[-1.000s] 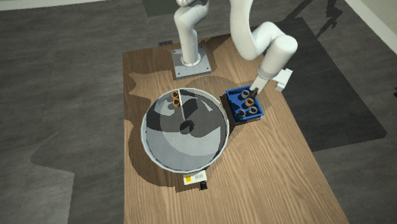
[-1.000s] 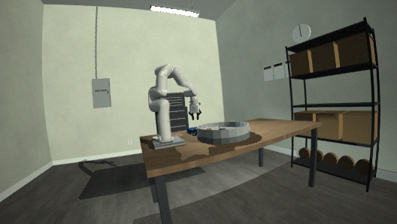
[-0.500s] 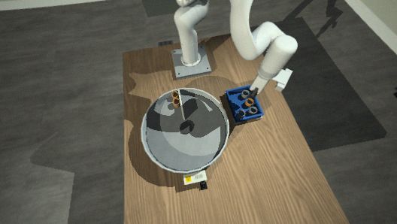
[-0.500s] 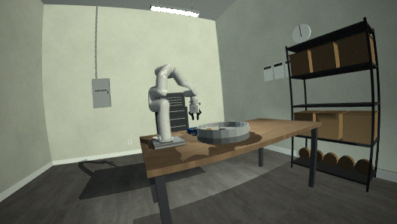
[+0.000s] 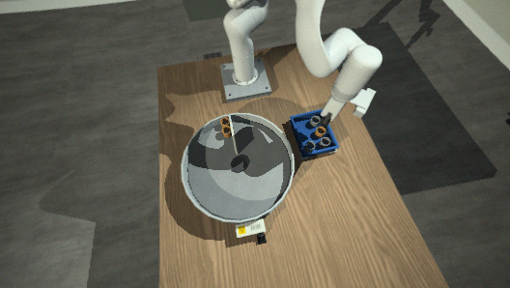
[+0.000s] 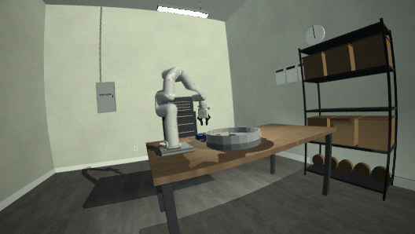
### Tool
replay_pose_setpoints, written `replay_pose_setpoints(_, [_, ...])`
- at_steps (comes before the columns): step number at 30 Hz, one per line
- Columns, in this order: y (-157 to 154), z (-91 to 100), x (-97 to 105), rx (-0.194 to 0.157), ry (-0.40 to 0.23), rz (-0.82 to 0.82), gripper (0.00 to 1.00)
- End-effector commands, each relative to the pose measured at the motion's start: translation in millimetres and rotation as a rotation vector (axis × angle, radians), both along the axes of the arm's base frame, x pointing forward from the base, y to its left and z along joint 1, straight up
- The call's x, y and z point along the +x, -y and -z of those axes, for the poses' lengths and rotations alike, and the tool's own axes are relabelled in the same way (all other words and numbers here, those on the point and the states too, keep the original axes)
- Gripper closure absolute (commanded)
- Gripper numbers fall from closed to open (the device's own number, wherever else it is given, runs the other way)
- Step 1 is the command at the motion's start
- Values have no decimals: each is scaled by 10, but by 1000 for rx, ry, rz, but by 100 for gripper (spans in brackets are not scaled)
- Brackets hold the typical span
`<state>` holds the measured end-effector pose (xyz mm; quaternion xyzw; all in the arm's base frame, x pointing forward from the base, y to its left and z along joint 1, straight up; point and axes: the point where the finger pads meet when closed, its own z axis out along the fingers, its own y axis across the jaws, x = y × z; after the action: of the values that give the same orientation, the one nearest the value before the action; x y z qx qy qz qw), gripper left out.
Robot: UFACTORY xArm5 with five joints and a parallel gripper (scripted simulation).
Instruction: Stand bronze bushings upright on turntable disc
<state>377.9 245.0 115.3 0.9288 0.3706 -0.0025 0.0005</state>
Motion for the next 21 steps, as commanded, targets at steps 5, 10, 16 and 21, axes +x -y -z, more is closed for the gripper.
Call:
replay_pose_setpoints(5, [-7,2,11,2,3,0,52])
replay_pose_setpoints(10, [-9,126,11,2,3,0,52])
replay_pose_setpoints(16, [-14,399,11,2,3,0,52])
replay_pose_setpoints(21, [-16,538,12,2,3,0,52])
